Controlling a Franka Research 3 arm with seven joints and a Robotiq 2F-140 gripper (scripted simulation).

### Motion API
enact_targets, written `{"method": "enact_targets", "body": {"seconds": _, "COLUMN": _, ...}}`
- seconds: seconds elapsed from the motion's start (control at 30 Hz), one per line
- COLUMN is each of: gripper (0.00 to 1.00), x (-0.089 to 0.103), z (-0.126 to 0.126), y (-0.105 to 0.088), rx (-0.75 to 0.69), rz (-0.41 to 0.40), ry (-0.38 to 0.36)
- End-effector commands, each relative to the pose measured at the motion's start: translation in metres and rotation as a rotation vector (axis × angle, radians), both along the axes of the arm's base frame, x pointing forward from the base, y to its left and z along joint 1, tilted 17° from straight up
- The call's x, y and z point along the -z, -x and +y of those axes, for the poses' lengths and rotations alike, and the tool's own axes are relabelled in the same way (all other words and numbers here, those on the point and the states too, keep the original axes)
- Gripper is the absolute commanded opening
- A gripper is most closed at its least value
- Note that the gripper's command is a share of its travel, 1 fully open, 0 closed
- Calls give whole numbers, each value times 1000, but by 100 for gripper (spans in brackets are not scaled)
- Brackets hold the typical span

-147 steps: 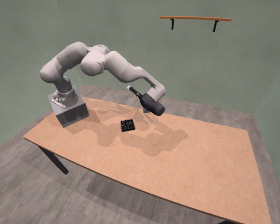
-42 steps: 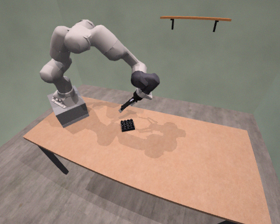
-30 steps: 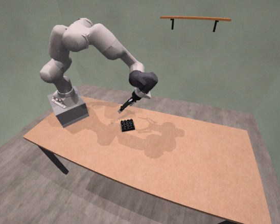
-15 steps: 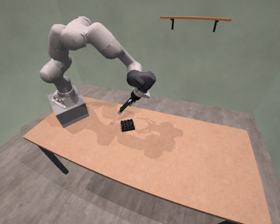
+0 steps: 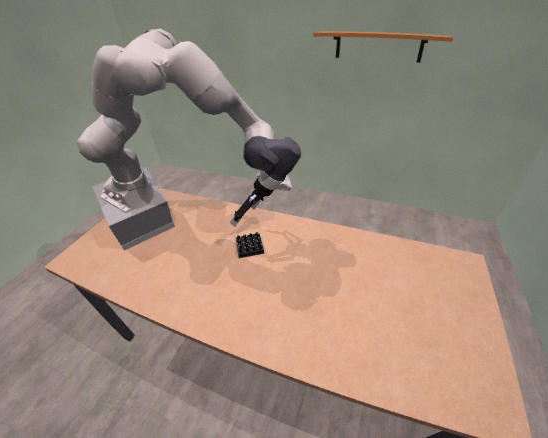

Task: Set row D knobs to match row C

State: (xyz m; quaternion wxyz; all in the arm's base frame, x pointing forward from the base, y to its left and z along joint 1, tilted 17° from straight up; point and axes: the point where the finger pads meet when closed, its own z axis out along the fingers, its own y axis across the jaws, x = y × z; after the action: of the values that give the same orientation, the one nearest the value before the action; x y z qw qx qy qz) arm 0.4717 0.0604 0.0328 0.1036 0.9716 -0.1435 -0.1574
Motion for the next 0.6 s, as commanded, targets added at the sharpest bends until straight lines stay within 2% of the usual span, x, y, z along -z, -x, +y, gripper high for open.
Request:
{"method": "enact_targets", "body": {"seconds": 0.0, "gripper": 100, "x": 1, "z": -5, "y": -4, "rx": -64, "rz": -38, "ry": -10}}
{"method": "enact_targets", "body": {"seconds": 0.43, "gripper": 100, "x": 1, "z": -5, "y": -4, "rx": -64, "rz": -38, "ry": -10}}
{"method": "enact_targets", "body": {"seconds": 0.47, "gripper": 100, "x": 3, "z": -12, "y": -3, "rx": -117, "rz": -75, "ry": -10}}
{"method": "enact_targets", "body": {"seconds": 0.57, "gripper": 100, "x": 3, "z": -14, "y": -3, "rx": -125, "rz": -81, "ry": -10}}
